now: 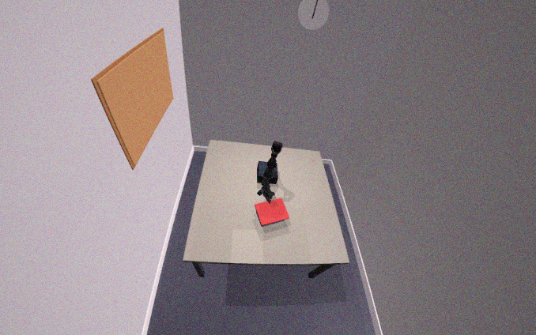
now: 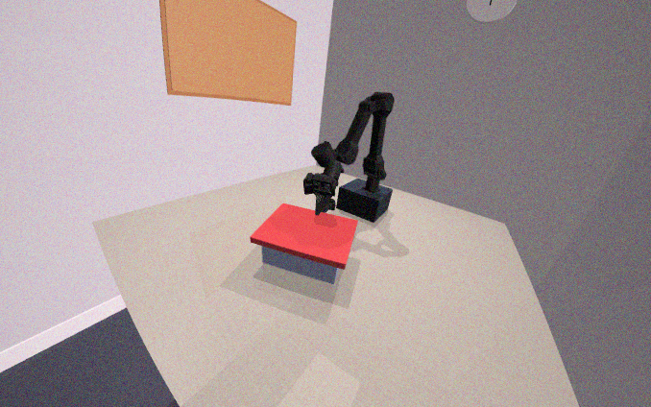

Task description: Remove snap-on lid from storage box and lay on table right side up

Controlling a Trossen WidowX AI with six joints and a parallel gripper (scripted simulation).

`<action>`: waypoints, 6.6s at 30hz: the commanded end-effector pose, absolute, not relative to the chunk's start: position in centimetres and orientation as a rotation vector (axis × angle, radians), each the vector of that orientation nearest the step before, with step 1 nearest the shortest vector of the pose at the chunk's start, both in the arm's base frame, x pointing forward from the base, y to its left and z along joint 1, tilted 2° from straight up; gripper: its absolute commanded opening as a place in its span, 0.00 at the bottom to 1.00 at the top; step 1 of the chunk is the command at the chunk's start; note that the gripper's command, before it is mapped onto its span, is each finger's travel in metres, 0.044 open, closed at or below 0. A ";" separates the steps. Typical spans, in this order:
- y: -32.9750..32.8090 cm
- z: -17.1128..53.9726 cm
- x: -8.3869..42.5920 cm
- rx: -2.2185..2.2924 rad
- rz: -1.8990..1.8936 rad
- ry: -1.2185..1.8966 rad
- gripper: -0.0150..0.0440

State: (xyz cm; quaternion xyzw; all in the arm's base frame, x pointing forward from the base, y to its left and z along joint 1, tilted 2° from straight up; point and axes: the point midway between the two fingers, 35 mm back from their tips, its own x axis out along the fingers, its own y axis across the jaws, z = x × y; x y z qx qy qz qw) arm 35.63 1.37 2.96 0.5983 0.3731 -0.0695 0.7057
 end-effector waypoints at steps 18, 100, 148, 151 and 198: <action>1.4 3.1 35.7 1.330 -0.154 0.829 0.25; 1.7 4.1 36.2 1.330 -0.151 0.828 0.25; 2.8 10.6 38.3 1.331 -0.149 0.826 0.25; 2.9 11.0 38.5 1.331 -0.149 0.825 0.25; 3.5 17.2 39.7 1.332 -0.147 0.824 0.25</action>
